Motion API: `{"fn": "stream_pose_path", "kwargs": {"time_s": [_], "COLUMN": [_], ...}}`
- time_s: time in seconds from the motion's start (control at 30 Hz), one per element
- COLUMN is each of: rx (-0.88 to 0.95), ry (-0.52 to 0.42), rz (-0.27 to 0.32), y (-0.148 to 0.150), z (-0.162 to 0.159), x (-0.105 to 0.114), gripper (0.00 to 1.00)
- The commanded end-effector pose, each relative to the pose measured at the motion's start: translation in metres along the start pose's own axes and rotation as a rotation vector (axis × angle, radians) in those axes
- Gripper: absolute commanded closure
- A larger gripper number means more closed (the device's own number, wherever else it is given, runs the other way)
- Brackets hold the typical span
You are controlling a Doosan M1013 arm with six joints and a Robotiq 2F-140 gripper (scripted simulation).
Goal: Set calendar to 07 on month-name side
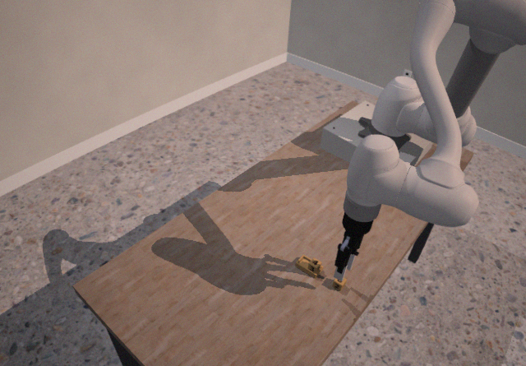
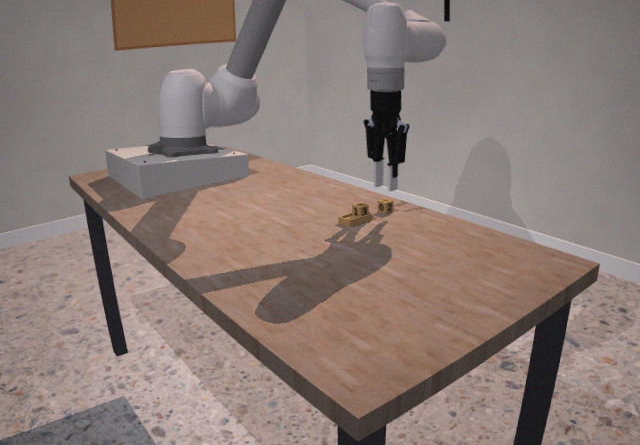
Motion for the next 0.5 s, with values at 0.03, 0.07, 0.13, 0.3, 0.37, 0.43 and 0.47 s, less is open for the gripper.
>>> {"fn": "stream_pose_path", "kwargs": {"time_s": [0.03,0.07,0.13,0.3,0.37,0.43,0.47], "rx": [0.0,0.0,0.0,0.0,0.0,0.0,0.0], "ry": [0.0,0.0,0.0,0.0,0.0,0.0,0.0], "rz": [0.0,0.0,0.0,0.0,0.0,0.0,0.0], "y": [0.0,0.0,0.0,0.0,0.0,0.0,0.0], "z": [0.0,0.0,0.0,0.0,0.0,0.0,0.0], "x": [-0.006,-0.008,-0.011,-0.016,-0.017,-0.019,-0.019], "gripper": [0.65,0.65,0.65,0.65,0.65,0.65,0.65]}}
Point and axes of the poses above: the point where the finger pads meet when closed, its own x axis back along the fingers, its own y axis across the jaws, z = x × y, the point moved 1 cm from there along x, back along the fingers
